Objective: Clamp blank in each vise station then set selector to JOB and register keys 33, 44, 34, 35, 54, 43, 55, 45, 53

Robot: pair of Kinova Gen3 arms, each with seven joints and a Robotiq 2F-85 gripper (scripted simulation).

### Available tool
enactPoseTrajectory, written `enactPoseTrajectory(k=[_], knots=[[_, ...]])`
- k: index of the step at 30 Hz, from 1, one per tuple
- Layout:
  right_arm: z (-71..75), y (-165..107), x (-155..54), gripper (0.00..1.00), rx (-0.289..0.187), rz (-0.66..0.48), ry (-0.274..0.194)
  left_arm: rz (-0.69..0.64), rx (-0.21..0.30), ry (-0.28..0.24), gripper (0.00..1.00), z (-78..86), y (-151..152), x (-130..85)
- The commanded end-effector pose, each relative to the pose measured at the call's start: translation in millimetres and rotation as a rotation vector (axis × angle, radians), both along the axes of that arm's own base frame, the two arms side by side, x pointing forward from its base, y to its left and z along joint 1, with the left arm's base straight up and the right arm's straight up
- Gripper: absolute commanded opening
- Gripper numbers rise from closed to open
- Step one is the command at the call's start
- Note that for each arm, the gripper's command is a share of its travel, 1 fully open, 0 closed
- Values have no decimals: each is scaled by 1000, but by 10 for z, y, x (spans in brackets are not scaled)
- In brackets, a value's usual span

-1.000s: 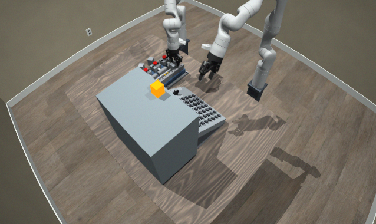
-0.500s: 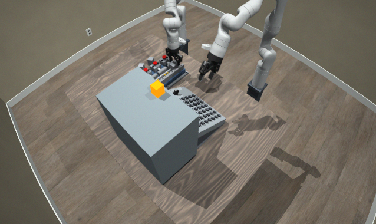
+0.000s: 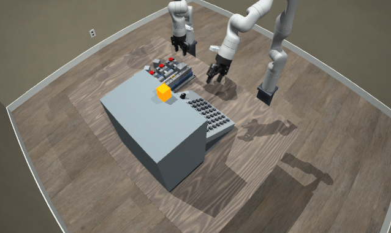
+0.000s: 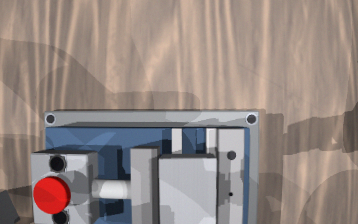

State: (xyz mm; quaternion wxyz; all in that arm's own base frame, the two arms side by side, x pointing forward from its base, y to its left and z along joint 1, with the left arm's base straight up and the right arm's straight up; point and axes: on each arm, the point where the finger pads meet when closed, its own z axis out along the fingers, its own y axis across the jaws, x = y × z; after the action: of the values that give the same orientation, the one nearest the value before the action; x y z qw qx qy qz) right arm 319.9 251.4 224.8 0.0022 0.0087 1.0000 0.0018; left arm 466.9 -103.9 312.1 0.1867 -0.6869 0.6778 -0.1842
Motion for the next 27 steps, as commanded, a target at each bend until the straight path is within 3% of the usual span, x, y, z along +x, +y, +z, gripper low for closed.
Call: enactPoseTrajectory(k=[1, 11, 15, 20, 26, 27], knots=[[164, 1, 6, 705, -3, 0, 3, 0, -1, -2, 1000, 8, -1, 3], [164, -20, 16, 705, -3, -12, 3, 0, -1, -2, 1000, 8, -1, 3], [162, -142, 75, 705, -5, -80, 3, 0, -1, -2, 1000, 8, -1, 3], [158, -512, 223, 705, -8, -281, 3, 0, -1, -2, 1000, 8, -1, 3], [158, -1254, 400, 705, -9, -637, 3, 0, -1, -2, 1000, 8, -1, 3], [158, -1254, 400, 705, -9, -637, 3, 0, -1, -2, 1000, 8, -1, 3]])
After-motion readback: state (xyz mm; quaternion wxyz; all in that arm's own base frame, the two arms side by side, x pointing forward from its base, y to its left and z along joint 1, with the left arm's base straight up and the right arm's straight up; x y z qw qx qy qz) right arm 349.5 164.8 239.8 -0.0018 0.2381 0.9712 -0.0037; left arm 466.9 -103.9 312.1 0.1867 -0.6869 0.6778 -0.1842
